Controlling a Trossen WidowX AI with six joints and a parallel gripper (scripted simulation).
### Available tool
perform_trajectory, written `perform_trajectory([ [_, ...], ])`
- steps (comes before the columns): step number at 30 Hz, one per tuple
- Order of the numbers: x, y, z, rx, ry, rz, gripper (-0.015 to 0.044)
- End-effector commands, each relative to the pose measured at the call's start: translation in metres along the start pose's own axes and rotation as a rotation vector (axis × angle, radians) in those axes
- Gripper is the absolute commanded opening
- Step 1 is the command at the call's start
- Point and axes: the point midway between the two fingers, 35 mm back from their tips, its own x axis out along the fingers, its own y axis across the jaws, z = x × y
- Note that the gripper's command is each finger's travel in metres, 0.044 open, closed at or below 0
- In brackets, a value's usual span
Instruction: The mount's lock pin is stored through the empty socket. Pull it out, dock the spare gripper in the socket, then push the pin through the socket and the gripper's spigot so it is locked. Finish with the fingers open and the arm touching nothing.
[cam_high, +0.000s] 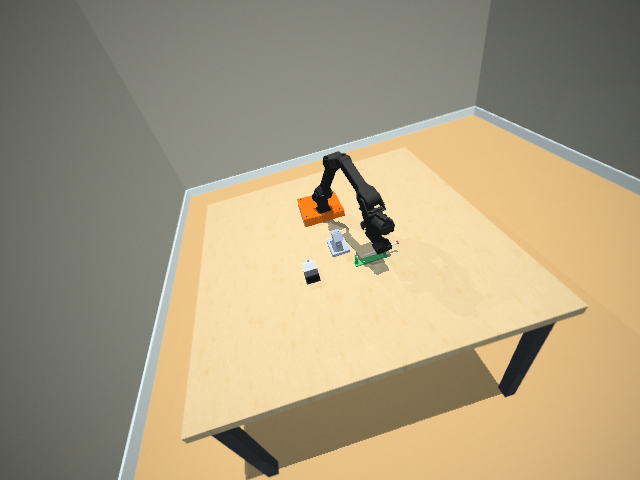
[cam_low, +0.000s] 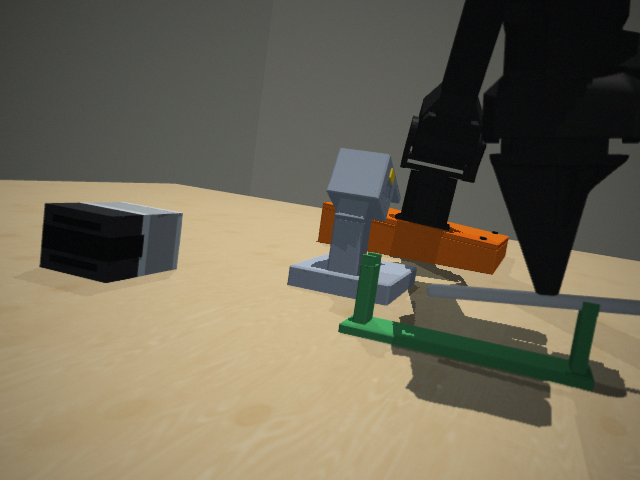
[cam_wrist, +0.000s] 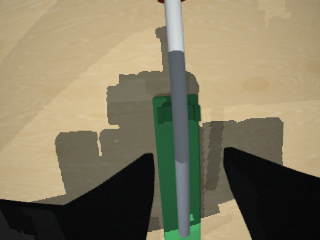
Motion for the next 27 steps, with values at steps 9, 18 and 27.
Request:
perform_trajectory([
  [9,0.022,0.003,-0.005,0.006,0.005,0.007,0.018],
  [18,0.029,0.003,-0.006,0.006,0.005,0.007,0.018],
  [27,0.029,0.003,-0.006,0.006,0.005,0.007,0.0016],
])
